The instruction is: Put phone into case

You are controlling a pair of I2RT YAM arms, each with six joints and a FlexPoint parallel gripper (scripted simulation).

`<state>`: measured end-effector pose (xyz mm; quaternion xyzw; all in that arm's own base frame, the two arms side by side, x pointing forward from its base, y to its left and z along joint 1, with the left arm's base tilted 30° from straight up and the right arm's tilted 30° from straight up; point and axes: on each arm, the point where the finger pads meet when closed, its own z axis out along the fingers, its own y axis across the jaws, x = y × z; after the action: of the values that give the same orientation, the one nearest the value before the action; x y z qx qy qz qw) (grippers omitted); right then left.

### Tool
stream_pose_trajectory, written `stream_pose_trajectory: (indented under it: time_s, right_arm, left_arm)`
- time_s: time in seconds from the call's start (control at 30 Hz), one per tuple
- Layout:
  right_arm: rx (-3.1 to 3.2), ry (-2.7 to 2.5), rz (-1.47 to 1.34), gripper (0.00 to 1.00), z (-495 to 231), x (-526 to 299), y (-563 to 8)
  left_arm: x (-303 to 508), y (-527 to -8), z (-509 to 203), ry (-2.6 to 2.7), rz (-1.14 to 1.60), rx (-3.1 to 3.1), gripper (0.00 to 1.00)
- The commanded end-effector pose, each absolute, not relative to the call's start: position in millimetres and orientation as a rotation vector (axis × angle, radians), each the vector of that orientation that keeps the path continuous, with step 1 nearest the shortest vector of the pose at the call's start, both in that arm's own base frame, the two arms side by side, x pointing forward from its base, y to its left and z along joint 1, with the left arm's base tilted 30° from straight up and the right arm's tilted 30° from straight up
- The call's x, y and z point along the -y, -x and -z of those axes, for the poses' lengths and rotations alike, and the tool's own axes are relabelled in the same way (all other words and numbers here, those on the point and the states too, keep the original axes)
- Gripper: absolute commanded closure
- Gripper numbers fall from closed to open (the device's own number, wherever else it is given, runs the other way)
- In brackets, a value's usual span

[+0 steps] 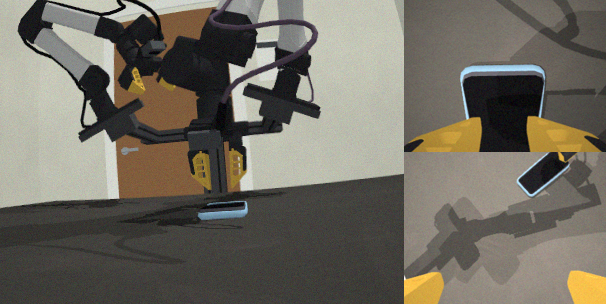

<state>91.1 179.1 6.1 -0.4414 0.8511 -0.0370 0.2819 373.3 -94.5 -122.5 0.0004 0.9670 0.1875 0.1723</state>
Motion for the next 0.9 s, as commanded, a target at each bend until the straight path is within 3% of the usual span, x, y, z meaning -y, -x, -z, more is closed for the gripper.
stream_pose_trajectory:
  time_s: [0.0,0.87]
  right_arm:
    - [-2.279,1.197,0.07,0.0,-7,-186,-89]
    - [-2.279,1.197,0.07,0.0,-7,-186,-89]
  left_arm:
    - [99,-379,115,-0.006,-0.525,-2.727,0.64]
    - [89,-392,135,-0.002,-0.521,-2.729,0.64]
